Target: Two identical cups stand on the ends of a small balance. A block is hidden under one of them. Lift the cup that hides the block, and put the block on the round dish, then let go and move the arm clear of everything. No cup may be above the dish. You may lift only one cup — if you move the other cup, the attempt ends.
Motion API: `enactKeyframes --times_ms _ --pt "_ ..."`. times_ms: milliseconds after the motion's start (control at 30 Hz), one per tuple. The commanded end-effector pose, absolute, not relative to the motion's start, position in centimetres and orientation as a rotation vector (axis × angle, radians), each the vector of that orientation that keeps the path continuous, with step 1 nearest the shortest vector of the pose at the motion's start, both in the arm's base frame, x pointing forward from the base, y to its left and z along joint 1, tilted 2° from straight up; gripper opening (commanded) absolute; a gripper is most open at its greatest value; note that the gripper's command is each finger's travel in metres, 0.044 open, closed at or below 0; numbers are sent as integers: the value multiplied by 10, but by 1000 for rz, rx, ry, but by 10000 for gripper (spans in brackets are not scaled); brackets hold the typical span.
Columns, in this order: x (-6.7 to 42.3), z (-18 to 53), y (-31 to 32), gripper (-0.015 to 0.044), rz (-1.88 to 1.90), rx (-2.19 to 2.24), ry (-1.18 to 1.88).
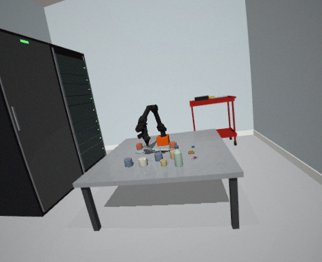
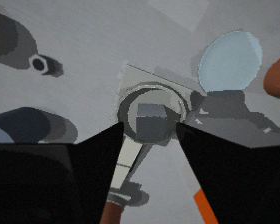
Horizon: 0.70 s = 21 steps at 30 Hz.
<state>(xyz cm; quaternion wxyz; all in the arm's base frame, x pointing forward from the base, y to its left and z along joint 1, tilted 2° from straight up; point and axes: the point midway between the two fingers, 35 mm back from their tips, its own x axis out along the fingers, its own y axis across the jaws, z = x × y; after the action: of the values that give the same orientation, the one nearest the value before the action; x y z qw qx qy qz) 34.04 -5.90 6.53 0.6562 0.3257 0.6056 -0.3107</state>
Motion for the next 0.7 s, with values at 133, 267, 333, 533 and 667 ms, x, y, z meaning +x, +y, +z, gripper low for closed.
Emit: enactKeyframes --times_ms 133,267,333,533,667 --pt "340 50 -59 260 -712 738 1377" --pt "340 44 -59 260 -712 738 1377" --pt "340 43 -59 260 -712 738 1377" --pt "340 43 -59 142 -712 738 1377" --pt "340 43 -59 115 -712 738 1377"
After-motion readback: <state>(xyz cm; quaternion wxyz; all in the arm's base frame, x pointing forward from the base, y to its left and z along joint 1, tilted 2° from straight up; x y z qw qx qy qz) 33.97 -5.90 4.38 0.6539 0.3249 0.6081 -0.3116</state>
